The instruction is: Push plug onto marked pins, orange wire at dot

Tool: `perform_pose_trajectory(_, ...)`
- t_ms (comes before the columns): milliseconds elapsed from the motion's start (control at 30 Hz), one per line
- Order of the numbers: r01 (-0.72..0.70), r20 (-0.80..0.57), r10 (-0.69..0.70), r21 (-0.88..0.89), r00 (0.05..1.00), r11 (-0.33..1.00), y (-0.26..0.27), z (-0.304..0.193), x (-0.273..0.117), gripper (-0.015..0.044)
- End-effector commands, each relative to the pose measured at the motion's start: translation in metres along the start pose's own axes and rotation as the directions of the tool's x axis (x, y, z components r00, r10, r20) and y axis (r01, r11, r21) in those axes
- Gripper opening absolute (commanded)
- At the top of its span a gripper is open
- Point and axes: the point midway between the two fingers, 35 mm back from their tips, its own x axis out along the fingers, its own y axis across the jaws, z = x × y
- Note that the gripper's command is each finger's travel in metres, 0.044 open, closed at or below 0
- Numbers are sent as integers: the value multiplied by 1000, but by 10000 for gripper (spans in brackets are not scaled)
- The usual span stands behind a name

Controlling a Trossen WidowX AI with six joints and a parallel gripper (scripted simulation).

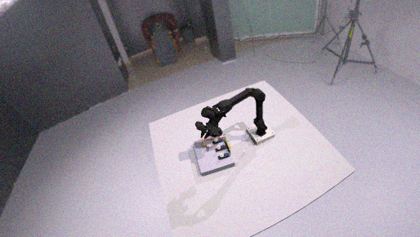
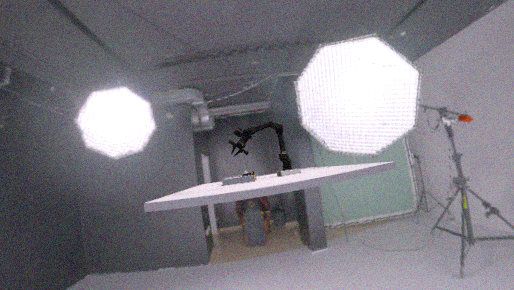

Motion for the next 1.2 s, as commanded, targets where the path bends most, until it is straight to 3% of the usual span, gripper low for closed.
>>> perform_pose_trajectory(0,-86,-18,85,-127,996,988,7,-8,14,115)
perform_pose_trajectory(300,-246,-40,250,-371,968,895,23,-24,38,115)
perform_pose_trajectory(633,-365,-51,425,-610,904,704,43,-42,61,115)
perform_pose_trajectory(1167,-336,-39,671,-886,740,319,82,-68,88,115)
